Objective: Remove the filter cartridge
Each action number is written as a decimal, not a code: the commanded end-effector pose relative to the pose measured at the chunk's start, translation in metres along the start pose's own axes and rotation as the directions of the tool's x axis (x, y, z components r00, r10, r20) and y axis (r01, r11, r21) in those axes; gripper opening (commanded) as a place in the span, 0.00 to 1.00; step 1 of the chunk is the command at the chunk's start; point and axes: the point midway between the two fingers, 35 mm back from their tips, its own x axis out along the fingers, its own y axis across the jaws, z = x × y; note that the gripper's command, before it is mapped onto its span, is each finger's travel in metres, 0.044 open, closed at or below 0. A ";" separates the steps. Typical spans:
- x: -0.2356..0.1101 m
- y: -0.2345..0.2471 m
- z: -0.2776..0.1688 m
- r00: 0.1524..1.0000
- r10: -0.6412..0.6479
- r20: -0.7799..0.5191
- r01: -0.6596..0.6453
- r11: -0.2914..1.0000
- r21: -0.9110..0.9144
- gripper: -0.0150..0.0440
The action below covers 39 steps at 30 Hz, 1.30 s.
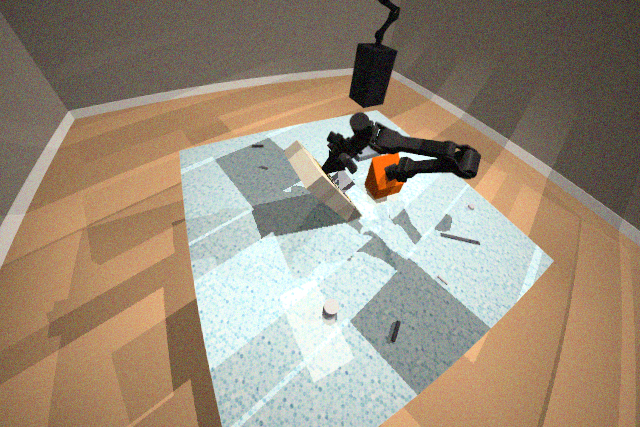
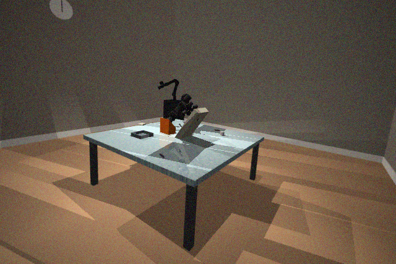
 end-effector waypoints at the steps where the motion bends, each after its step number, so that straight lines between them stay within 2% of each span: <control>1: 0.004 -0.001 -0.001 1.000 -0.006 -0.001 0.006 1.000 0.002 0.41; 7: 0.004 -0.001 -0.001 1.000 -0.006 -0.001 0.006 1.000 0.002 0.41; 16: 0.000 0.000 0.000 1.000 0.001 0.001 -0.001 1.000 0.002 0.30; 17: 0.000 0.000 0.000 1.000 0.001 0.001 -0.001 1.000 0.002 0.26; 21: 0.001 0.000 0.000 1.000 0.000 0.001 0.000 1.000 0.020 0.25; 30: 0.004 -0.001 -0.001 1.000 -0.005 -0.001 0.005 0.954 0.300 0.25; 39: 0.005 -0.001 -0.001 1.000 -0.006 -0.001 0.005 0.816 0.578 0.25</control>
